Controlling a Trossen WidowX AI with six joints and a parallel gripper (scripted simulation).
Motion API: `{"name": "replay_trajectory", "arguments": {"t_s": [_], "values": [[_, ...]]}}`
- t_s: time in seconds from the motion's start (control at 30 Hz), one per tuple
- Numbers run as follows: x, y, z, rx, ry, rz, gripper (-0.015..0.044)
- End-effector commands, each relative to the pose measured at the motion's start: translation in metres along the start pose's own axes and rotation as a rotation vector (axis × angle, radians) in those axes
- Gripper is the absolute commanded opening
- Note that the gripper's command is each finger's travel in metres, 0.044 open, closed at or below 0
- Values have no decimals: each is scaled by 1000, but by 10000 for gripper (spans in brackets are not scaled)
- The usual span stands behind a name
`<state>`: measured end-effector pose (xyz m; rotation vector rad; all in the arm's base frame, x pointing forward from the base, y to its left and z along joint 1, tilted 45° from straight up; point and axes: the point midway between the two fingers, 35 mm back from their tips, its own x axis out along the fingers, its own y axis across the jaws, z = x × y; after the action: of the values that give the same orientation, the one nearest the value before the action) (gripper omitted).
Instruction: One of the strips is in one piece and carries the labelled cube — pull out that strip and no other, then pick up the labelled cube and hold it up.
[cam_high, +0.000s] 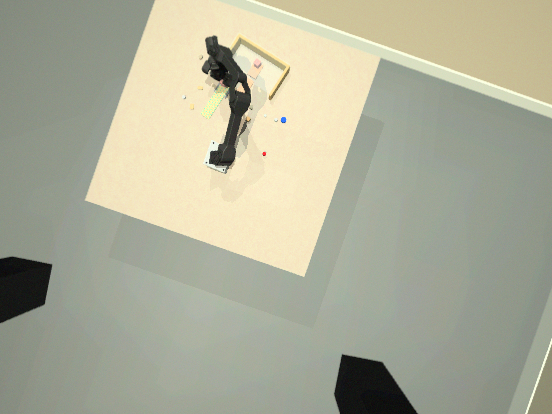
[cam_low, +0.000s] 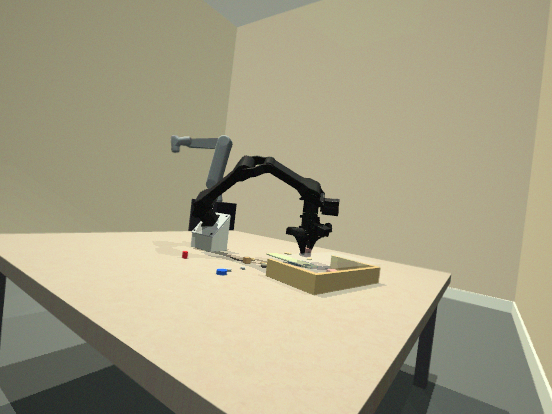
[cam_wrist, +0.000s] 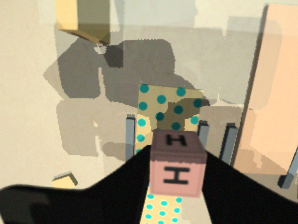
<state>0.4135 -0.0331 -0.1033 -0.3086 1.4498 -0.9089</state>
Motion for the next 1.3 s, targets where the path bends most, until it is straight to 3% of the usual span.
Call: {"name": "replay_trajectory", "arguments": {"t_s": [0.0,1.27], "values": [[-6,-5,-11,0,6,-1,0],[-14,-53,-110,-6,11,-4,0]]}}
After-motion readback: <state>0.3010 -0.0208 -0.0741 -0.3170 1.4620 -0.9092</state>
